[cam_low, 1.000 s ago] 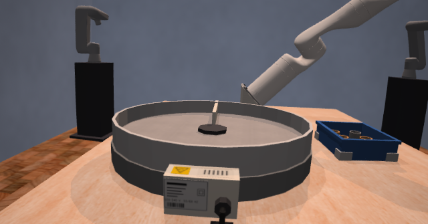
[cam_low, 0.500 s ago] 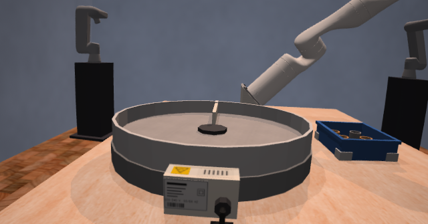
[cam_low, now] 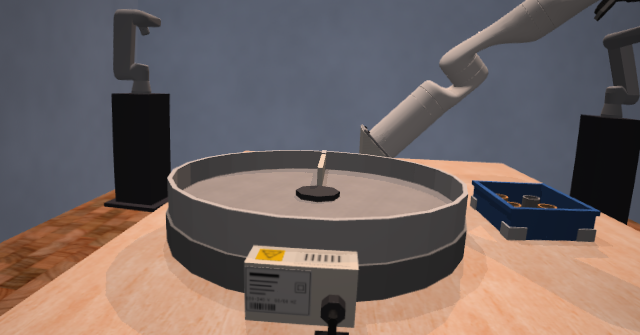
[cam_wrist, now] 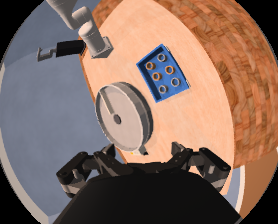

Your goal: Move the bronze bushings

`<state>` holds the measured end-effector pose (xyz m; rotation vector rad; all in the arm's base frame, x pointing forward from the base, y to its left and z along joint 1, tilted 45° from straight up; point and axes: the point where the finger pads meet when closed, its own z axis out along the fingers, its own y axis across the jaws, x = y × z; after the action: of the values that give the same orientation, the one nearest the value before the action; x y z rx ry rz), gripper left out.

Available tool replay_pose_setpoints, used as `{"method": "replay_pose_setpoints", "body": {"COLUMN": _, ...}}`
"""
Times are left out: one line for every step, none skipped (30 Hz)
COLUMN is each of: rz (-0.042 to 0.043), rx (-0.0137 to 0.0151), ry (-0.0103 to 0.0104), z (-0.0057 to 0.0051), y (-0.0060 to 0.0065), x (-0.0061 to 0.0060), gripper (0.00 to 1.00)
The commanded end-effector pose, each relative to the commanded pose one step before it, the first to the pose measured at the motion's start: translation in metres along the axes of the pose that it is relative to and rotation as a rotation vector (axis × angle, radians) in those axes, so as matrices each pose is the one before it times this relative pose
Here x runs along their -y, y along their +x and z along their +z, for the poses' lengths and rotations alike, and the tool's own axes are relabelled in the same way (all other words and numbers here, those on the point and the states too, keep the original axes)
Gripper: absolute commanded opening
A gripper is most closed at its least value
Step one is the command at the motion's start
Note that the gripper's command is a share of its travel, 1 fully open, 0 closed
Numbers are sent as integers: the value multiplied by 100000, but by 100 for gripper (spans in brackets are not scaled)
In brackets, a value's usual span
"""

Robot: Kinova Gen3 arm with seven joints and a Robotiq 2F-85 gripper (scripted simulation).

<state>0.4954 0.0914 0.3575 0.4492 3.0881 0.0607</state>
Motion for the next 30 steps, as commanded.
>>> {"method": "replay_pose_setpoints", "body": {"rz": 8501, "rx": -5814, "ry": 1853, "z": 3053, "y": -1211, "x": 2559, "gripper": 100}}
{"method": "replay_pose_setpoints", "body": {"rz": 2631, "rx": -1643, "ry": -116, "z": 725, "y": -226, "x": 503, "gripper": 100}}
{"method": "replay_pose_setpoints", "body": {"rz": 2646, "rx": -1632, "ry": -126, "z": 714, "y": -238, "x": 503, "gripper": 100}}
{"method": "replay_pose_setpoints", "body": {"rz": 2665, "rx": -1624, "ry": -137, "z": 705, "y": -251, "x": 503, "gripper": 100}}
{"method": "replay_pose_setpoints", "body": {"rz": 2683, "rx": -1617, "ry": -147, "z": 696, "y": -263, "x": 503, "gripper": 100}}
{"method": "replay_pose_setpoints", "body": {"rz": 2700, "rx": -1609, "ry": -157, "z": 686, "y": -276, "x": 502, "gripper": 100}}
{"method": "replay_pose_setpoints", "body": {"rz": 2720, "rx": -1603, "ry": -167, "z": 677, "y": -288, "x": 501, "gripper": 100}}
{"method": "replay_pose_setpoints", "body": {"rz": 2739, "rx": -1597, "ry": -178, "z": 668, "y": -301, "x": 499, "gripper": 100}}
{"method": "replay_pose_setpoints", "body": {"rz": 2757, "rx": -1590, "ry": -188, "z": 659, "y": -314, "x": 498, "gripper": 100}}
{"method": "replay_pose_setpoints", "body": {"rz": 2776, "rx": -1585, "ry": -198, "z": 650, "y": -326, "x": 496, "gripper": 100}}
{"method": "replay_pose_setpoints", "body": {"rz": 0, "rx": 0, "ry": 0, "z": 0, "y": 0, "x": 0, "gripper": 100}}
{"method": "replay_pose_setpoints", "body": {"rz": 0, "rx": 0, "ry": 0, "z": 0, "y": 0, "x": 0, "gripper": 100}}
{"method": "replay_pose_setpoints", "body": {"rz": 7684, "rx": -4308, "ry": -592, "z": 1745, "y": -899, "x": 1362, "gripper": 100}}
{"method": "replay_pose_setpoints", "body": {"rz": 1936, "rx": -1068, "ry": -160, "z": 420, "y": -255, "x": 330, "gripper": 100}}
{"method": "replay_pose_setpoints", "body": {"rz": 2538, "rx": -1391, "ry": -215, "z": 542, "y": -340, "x": 429, "gripper": 100}}
{"method": "replay_pose_setpoints", "body": {"rz": 2883, "rx": -1567, "ry": -252, "z": 603, "y": -394, "x": 481, "gripper": 100}}
{"method": "replay_pose_setpoints", "body": {"rz": 2922, "rx": -1574, "ry": -264, "z": 598, "y": -409, "x": 480, "gripper": 100}}
{"method": "replay_pose_setpoints", "body": {"rz": 2921, "rx": -1560, "ry": -272, "z": 585, "y": -419, "x": 472, "gripper": 100}}
{"method": "replay_pose_setpoints", "body": {"rz": 2931, "rx": -1554, "ry": -281, "z": 574, "y": -430, "x": 466, "gripper": 100}}
{"method": "replay_pose_setpoints", "body": {"rz": 2949, "rx": -1551, "ry": -291, "z": 564, "y": -442, "x": 461, "gripper": 100}}
{"method": "replay_pose_setpoints", "body": {"rz": 2965, "rx": -1547, "ry": -300, "z": 555, "y": -454, "x": 455, "gripper": 100}}
{"method": "replay_pose_setpoints", "body": {"rz": 2983, "rx": -1545, "ry": -310, "z": 546, "y": -466, "x": 449, "gripper": 100}}
{"method": "replay_pose_setpoints", "body": {"rz": 3000, "rx": -1544, "ry": -319, "z": 536, "y": -478, "x": 442, "gripper": 100}}
{"method": "replay_pose_setpoints", "body": {"rz": 3017, "rx": -1542, "ry": -328, "z": 527, "y": -490, "x": 436, "gripper": 100}}
{"method": "replay_pose_setpoints", "body": {"rz": 3036, "rx": -1541, "ry": -337, "z": 518, "y": -502, "x": 429, "gripper": 100}}
{"method": "replay_pose_setpoints", "body": {"rz": 3053, "rx": -1540, "ry": -346, "z": 508, "y": -513, "x": 421, "gripper": 100}}
{"method": "replay_pose_setpoints", "body": {"rz": 3071, "rx": -1539, "ry": -355, "z": 499, "y": -524, "x": 414, "gripper": 100}}
{"method": "replay_pose_setpoints", "body": {"rz": 0, "rx": 0, "ry": 0, "z": 0, "y": 0, "x": 0, "gripper": 100}}
{"method": "replay_pose_setpoints", "body": {"rz": 0, "rx": 0, "ry": 0, "z": 0, "y": 0, "x": 0, "gripper": 100}}
{"method": "replay_pose_setpoints", "body": {"rz": 8611, "rx": -4269, "ry": -1027, "z": 1360, "y": -1465, "x": 1141, "gripper": 100}}
